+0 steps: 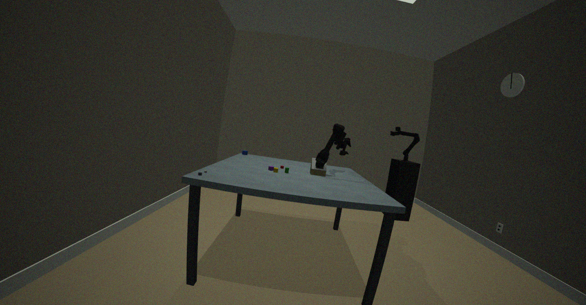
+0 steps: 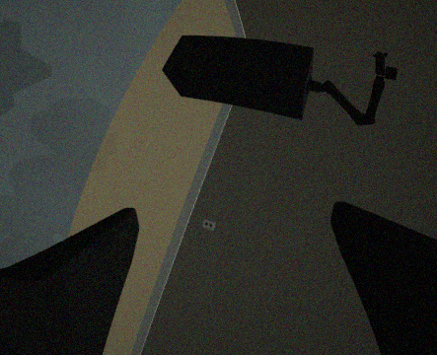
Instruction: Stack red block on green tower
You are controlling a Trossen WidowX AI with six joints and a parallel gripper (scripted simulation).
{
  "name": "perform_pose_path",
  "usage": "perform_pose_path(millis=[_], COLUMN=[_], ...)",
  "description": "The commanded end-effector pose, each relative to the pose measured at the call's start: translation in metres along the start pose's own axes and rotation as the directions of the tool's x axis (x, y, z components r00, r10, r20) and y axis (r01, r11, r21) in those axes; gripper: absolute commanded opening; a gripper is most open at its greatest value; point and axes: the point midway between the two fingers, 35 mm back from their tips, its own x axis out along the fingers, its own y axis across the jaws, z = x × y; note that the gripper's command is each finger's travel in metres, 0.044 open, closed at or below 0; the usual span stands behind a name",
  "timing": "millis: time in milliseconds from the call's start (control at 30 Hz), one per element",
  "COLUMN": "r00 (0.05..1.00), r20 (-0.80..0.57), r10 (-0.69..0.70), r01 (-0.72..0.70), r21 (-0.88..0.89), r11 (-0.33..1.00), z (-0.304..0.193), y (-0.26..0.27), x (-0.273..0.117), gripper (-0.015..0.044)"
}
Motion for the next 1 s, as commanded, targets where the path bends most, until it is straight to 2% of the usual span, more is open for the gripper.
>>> perform_pose_path(millis=[0,167,500,767,967], r00=[1.0,0.995,0.919,0.808,0.71], r20=[0.003,0.094,0.393,0.581,0.669], r10=[-0.001,-0.017,0.0,0.102,0.22], r01=[0.001,0.021,0.072,0.104,0.132], r21=[-0.001,-0.039,-0.17,-0.309,-0.434], r11=[1.0,0.999,0.983,0.945,0.891], z=[0.001,0.035,0.142,0.213,0.253], y=[0.0,-0.006,-0.006,0.019,0.052], x=[-0.001,-0.02,-0.101,-0.179,-0.241], gripper=[0.0426,0.044,0.044,0.044,0.044])
